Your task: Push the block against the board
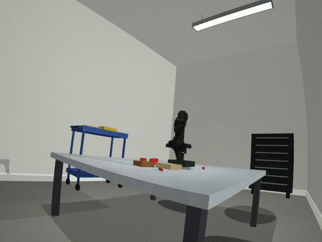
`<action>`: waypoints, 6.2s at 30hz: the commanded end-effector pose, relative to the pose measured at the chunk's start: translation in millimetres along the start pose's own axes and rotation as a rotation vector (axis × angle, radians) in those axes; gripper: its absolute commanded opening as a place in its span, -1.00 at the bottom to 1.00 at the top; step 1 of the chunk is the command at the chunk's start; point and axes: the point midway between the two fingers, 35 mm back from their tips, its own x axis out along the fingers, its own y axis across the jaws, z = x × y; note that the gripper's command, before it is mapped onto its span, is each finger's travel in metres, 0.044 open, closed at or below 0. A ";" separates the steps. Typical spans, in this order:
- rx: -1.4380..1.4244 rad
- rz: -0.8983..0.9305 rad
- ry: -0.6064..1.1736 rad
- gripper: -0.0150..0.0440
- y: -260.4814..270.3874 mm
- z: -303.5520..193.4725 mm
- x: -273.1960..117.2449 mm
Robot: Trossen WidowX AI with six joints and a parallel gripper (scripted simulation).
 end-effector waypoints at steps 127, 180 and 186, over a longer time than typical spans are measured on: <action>-1.451 -0.004 0.021 -0.49 -0.8 68.5 64.9; -1.454 0.000 0.007 -0.49 47.1 81.9 12.9; -1.456 -0.011 0.017 -0.49 -53.8 92.2 8.1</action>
